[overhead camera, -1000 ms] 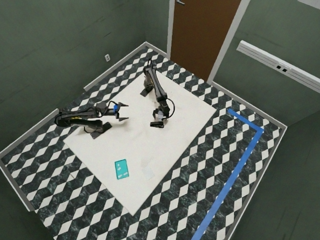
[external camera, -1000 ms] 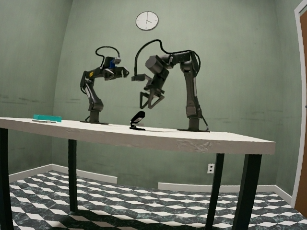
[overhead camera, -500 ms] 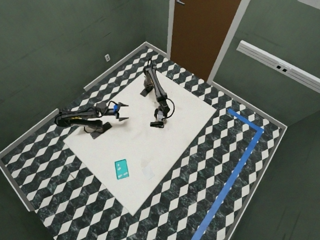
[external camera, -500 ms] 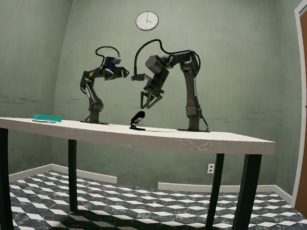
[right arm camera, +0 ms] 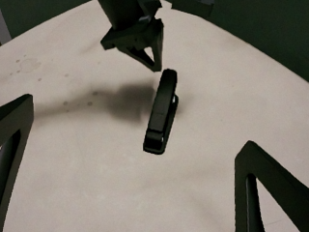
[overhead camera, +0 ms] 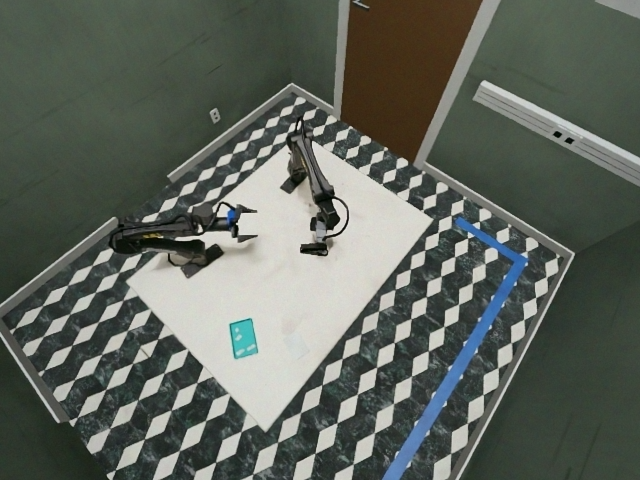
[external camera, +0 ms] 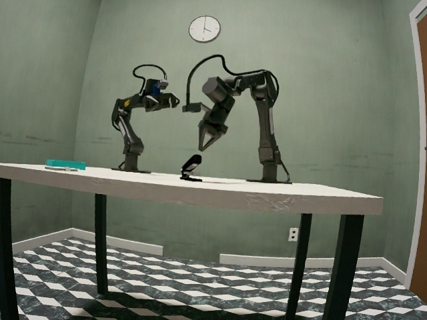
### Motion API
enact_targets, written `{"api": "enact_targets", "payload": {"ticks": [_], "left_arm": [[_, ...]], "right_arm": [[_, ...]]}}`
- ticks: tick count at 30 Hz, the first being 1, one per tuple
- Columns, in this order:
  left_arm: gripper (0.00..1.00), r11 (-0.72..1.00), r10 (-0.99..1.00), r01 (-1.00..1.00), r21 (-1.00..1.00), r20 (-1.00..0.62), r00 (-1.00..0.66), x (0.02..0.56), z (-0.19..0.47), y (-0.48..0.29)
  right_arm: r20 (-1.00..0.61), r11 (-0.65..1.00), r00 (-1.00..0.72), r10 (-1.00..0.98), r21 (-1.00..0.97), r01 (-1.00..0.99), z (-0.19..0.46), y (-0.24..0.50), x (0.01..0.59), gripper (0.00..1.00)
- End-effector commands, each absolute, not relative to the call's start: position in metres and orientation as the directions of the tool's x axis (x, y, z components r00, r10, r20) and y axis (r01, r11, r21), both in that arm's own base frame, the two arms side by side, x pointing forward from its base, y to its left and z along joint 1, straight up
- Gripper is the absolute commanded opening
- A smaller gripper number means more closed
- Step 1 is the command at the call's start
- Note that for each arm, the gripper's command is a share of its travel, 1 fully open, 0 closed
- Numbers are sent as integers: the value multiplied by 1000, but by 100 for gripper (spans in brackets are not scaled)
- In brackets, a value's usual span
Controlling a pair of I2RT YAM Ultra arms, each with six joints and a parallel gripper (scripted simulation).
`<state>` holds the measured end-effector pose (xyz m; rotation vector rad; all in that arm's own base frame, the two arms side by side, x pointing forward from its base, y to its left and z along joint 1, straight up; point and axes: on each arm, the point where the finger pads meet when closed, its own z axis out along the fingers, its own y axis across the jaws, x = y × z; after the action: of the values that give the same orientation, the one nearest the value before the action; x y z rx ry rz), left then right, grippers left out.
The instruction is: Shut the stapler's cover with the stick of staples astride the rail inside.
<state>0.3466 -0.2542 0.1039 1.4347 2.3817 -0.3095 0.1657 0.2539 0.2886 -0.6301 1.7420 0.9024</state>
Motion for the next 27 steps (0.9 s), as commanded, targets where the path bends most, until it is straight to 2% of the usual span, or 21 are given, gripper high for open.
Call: {"api": "enact_targets", "payload": {"ticks": [1, 27], "left_arm": [[0, 467, 793, 884, 17, -450, -410, 354, 123, -259], [0, 458, 790, 889, 14, -466, -399, 355, 117, -266]], "right_arm": [[-945, 579, -325, 17, 275, -767, 292, 254, 167, 100], [-945, 579, -325, 17, 275, -767, 292, 254, 167, 100]]}}
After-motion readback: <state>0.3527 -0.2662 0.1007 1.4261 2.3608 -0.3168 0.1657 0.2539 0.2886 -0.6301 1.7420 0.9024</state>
